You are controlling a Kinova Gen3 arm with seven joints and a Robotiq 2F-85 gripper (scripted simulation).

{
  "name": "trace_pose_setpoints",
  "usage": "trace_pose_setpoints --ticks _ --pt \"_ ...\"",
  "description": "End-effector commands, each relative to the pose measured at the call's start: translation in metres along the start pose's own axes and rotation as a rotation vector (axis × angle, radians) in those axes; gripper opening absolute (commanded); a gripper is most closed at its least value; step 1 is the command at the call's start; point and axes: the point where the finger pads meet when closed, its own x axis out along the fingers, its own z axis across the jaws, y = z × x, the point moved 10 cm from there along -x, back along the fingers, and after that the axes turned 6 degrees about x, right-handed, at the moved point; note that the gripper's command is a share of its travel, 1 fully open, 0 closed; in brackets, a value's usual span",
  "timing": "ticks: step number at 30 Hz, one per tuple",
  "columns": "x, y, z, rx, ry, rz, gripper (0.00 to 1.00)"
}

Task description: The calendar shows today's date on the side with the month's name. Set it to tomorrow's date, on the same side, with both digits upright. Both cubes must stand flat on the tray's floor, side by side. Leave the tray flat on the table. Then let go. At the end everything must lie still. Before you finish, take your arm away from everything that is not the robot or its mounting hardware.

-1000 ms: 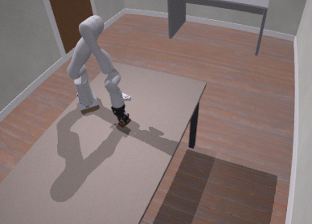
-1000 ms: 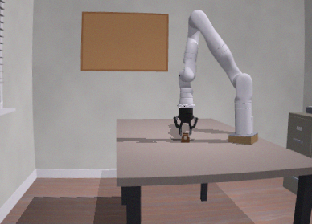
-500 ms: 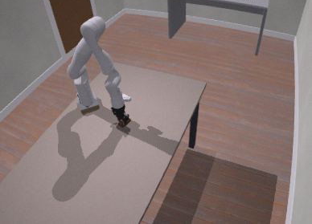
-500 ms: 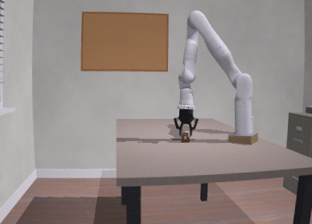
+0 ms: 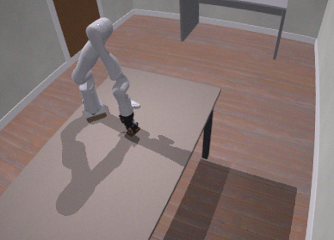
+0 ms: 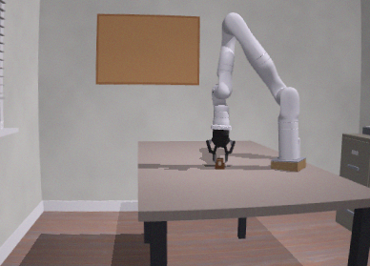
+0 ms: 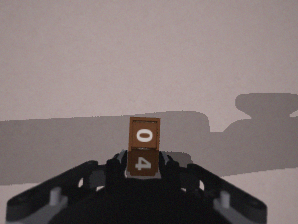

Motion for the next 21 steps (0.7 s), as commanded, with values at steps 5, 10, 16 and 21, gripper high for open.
trace_pose_setpoints --ticks 5,10,16,21 --pt "-0.0003 0.0001 0.0003 0.000 -0.001 0.000 0.46" --pt "-0.0003 0.0001 0.0003 0.000 -0.001 0.000 0.46" --pt "-0.0003 0.0001 0.0003 0.000 -0.001 0.000 0.26" --pt "-0.0003 0.0001 0.0003 0.000 -0.001 0.000 0.26"
